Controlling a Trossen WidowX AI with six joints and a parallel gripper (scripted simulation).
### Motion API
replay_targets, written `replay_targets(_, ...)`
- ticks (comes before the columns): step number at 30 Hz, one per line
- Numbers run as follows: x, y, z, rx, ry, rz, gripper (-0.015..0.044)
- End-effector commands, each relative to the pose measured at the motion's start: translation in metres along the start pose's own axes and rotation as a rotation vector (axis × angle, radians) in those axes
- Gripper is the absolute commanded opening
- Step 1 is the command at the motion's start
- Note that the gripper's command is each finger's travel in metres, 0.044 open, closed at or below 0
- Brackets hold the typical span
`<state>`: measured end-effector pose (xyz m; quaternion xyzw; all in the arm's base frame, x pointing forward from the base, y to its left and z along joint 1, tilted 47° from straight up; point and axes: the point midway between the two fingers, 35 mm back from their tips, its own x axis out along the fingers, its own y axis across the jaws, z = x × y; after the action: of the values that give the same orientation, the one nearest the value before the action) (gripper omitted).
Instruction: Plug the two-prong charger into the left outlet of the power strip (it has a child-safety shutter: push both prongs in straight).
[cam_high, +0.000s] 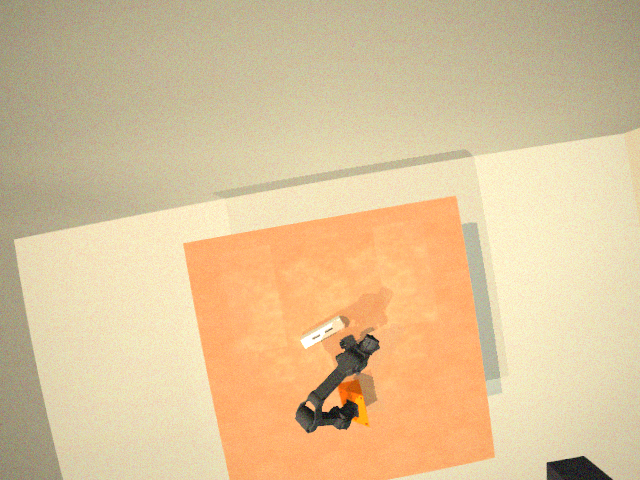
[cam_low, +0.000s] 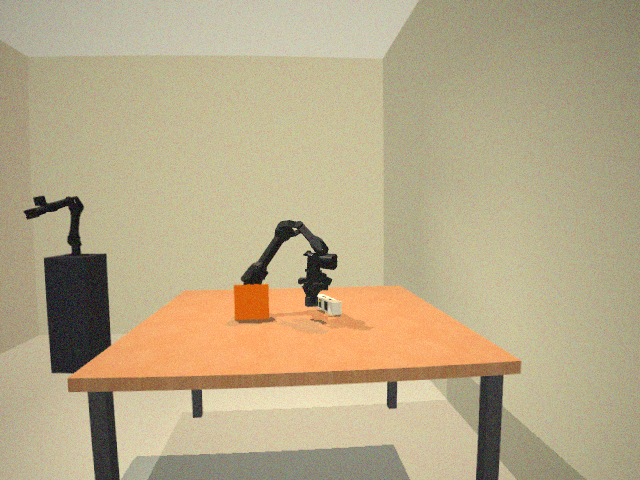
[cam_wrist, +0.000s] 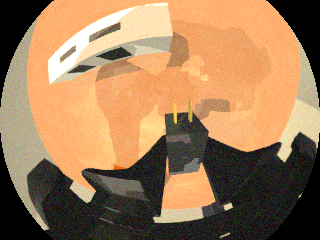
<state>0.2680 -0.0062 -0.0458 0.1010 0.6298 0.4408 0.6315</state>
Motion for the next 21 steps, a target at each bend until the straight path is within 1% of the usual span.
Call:
replay_targets(1, 0.0, 0.008, 0.003, -0.001, -0.002, -0.008, 0.0)
replay_targets(21, 0.013, 0.051, 0.013, 0.007, -0.002, -0.018, 0.0)
